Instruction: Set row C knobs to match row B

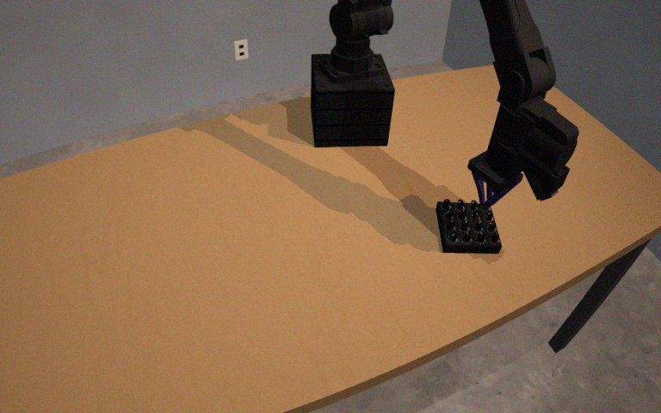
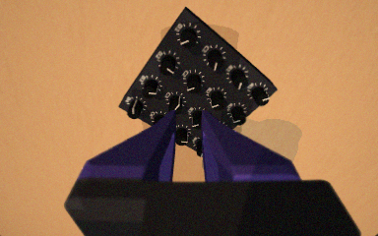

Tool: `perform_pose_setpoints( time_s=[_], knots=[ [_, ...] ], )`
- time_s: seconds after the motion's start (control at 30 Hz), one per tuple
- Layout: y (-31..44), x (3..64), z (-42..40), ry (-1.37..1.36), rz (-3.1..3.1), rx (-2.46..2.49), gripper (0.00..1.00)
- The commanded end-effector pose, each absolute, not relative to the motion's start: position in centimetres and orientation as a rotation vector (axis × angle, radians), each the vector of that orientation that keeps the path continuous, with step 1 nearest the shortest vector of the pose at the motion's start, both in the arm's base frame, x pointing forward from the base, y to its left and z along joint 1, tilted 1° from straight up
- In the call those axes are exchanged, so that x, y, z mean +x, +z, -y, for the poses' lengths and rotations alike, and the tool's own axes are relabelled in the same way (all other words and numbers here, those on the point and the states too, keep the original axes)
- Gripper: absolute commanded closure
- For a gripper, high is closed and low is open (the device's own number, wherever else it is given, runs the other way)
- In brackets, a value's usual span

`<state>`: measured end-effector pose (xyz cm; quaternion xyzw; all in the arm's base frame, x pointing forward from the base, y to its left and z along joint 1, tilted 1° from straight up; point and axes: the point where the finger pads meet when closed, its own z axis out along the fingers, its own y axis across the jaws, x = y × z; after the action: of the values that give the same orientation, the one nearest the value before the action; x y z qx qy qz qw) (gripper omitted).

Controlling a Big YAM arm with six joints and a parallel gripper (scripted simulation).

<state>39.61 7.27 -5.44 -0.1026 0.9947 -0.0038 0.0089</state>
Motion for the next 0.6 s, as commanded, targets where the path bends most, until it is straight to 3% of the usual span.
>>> perform_pose_setpoints(
  time_s=[0.0, 0.57],
  knots=[
    [-4.4, 39.7, -7.7, -0.012, -3.058, -0.561, 0.82],
    [-3.9, 38.7, -8.1, -0.022, -2.877, -1.175, 0.82]
  ],
)
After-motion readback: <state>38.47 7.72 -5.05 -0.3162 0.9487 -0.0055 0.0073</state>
